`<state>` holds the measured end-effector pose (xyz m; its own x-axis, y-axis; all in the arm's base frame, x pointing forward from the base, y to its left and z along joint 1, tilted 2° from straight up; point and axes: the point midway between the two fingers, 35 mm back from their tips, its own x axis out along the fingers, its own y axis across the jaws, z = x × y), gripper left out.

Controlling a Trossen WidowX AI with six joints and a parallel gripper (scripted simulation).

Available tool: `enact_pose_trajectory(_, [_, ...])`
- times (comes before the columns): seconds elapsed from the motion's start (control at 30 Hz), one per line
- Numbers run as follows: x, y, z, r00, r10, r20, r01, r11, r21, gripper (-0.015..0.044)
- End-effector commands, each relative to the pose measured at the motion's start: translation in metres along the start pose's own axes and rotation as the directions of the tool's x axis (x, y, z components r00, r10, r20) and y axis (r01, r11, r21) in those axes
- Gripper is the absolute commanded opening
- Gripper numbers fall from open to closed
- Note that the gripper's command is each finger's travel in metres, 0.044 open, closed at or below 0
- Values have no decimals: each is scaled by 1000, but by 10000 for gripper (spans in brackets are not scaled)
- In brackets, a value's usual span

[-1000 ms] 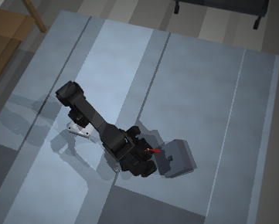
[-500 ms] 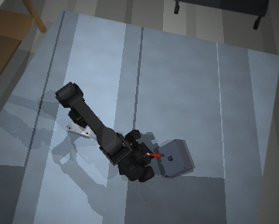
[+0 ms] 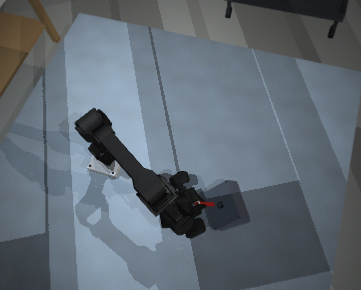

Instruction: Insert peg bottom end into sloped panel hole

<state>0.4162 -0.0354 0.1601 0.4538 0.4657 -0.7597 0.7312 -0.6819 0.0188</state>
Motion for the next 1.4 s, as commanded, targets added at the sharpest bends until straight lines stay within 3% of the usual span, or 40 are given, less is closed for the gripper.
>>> enact_pose_trajectory(0.0, [12,-1,5,1000,-10,3,10,1000,19,0])
enact_pose_trajectory(1.37, [41,0,5,1000,-6,-2,6,1000,23,0])
